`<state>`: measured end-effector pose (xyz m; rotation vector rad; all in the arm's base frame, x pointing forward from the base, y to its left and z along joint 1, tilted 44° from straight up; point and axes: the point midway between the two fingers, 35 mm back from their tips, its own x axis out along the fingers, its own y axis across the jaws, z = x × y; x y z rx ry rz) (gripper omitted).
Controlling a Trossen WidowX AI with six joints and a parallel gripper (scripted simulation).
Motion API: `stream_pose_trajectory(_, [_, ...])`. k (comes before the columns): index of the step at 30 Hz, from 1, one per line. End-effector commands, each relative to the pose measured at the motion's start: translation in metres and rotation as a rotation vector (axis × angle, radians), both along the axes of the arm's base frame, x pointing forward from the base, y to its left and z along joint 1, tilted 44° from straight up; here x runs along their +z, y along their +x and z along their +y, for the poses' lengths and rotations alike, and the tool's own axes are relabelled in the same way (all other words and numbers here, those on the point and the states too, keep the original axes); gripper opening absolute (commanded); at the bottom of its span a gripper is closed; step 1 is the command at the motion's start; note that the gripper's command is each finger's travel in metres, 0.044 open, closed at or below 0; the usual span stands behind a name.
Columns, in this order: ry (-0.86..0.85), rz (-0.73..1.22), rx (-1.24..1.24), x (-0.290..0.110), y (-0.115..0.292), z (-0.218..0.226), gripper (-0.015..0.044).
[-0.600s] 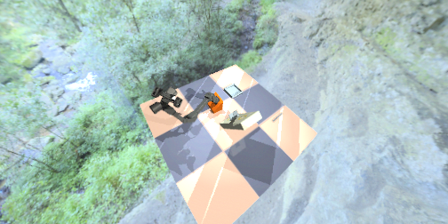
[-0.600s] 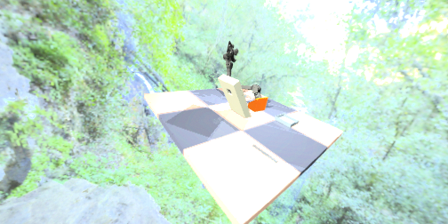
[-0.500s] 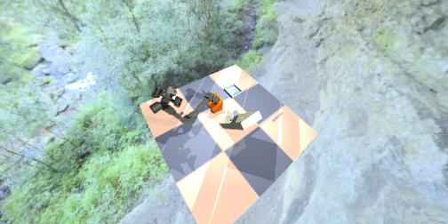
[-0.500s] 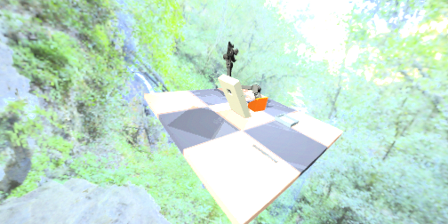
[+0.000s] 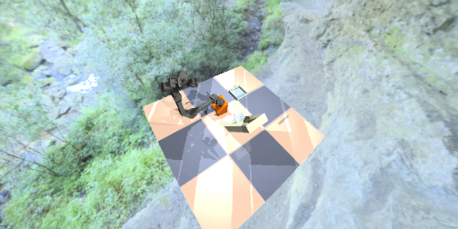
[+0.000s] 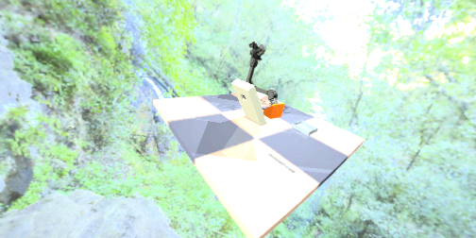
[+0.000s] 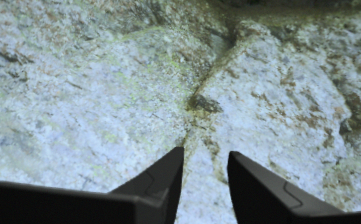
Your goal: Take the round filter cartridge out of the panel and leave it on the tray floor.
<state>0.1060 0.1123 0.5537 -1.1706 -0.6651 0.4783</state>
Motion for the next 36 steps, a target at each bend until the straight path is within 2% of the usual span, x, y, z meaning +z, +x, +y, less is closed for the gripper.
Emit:
stream_pose_trajectory(1, [0.113, 0.257, -0.046, -0.043, 0.011, 0.056, 0.0100])
stream_pose_trajectory(11, [0.334, 0.575, -0.198, -0.114, 0.045, 0.102, 0.0100])
stream_pose_trajectory(19, [0.615, 0.803, -0.372, -0.181, 0.083, 0.120, 0.0100])
stream_pose_trajectory(28, [0.988, 0.955, -0.583, -0.257, 0.124, 0.115, 0.0100])
stream_pose_trajectory(36, [1.368, 0.983, -0.768, -0.324, 0.154, 0.090, 0.0100])
